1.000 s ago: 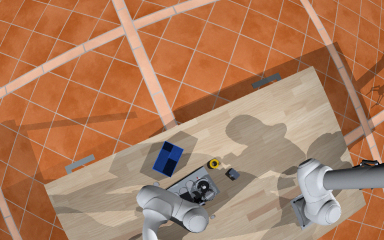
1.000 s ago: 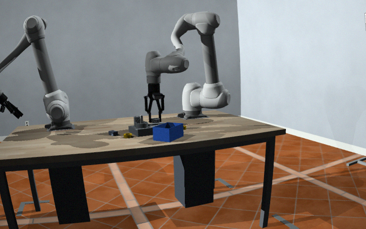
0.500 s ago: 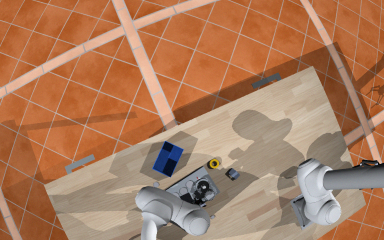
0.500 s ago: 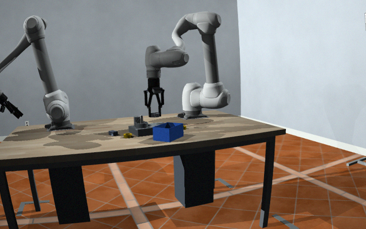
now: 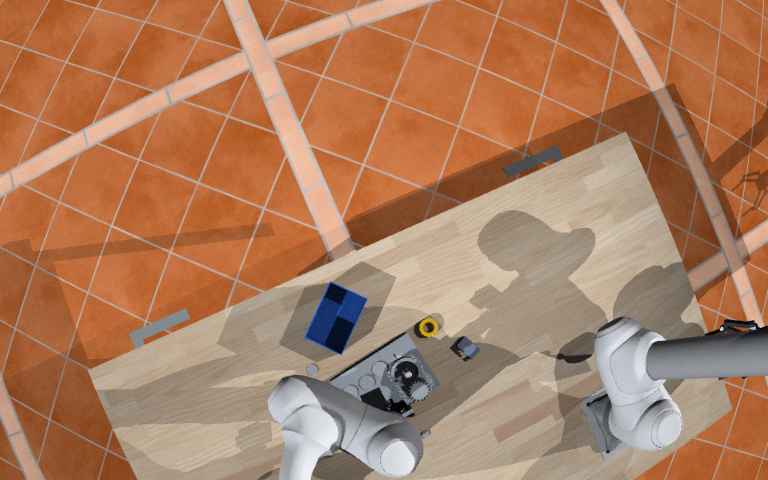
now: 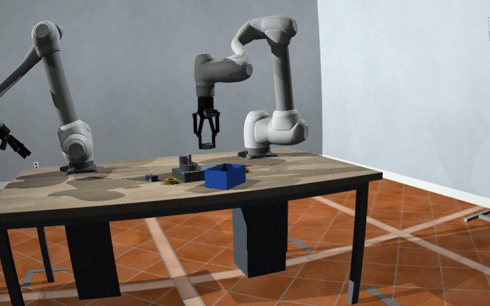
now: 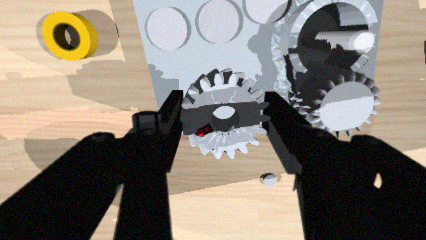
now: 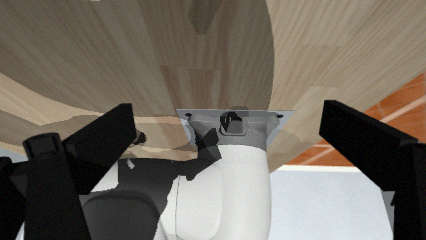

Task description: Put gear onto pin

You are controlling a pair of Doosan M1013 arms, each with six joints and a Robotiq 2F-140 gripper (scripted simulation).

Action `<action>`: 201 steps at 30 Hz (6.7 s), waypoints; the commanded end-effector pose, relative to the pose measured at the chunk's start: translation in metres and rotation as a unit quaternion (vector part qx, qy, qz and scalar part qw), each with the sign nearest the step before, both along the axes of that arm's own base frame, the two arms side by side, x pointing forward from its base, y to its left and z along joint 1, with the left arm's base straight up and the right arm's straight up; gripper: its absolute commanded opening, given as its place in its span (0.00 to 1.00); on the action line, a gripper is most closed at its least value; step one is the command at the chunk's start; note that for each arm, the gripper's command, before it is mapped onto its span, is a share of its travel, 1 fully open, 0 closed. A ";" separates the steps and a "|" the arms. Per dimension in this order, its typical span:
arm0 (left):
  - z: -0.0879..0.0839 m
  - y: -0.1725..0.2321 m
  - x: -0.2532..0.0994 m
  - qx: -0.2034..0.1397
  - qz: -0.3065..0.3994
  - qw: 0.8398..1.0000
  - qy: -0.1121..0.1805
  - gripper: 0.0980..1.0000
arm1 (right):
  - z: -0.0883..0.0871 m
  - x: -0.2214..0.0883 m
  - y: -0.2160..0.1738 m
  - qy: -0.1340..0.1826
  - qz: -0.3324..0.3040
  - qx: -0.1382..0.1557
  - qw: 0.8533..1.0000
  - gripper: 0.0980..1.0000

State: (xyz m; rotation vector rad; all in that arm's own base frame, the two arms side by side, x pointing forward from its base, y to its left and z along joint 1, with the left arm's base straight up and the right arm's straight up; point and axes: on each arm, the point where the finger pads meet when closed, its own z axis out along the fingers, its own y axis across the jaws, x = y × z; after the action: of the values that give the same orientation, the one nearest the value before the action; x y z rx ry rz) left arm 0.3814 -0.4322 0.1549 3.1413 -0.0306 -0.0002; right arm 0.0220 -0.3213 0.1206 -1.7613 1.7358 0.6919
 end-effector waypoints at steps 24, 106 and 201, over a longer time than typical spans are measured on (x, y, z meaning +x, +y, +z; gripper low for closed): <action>0.014 0.000 0.000 0.000 0.000 1.000 -0.001 0.00 | 0.000 0.000 0.000 0.000 0.000 -0.001 1.000 1.00; 0.015 -0.102 0.045 0.000 -0.363 0.932 -0.001 0.00 | 0.000 0.000 0.000 0.000 0.000 -0.001 1.000 1.00; -0.008 -0.102 0.045 0.000 -0.363 0.932 -0.001 0.00 | 0.000 0.000 0.000 0.000 0.000 -0.001 1.000 1.00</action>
State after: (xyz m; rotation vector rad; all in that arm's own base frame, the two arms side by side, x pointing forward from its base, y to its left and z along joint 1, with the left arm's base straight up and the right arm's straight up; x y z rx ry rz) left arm 0.4264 -0.5335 0.1458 2.9154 -1.1702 -0.0004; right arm 0.0220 -0.3213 0.1206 -1.7613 1.7358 0.6919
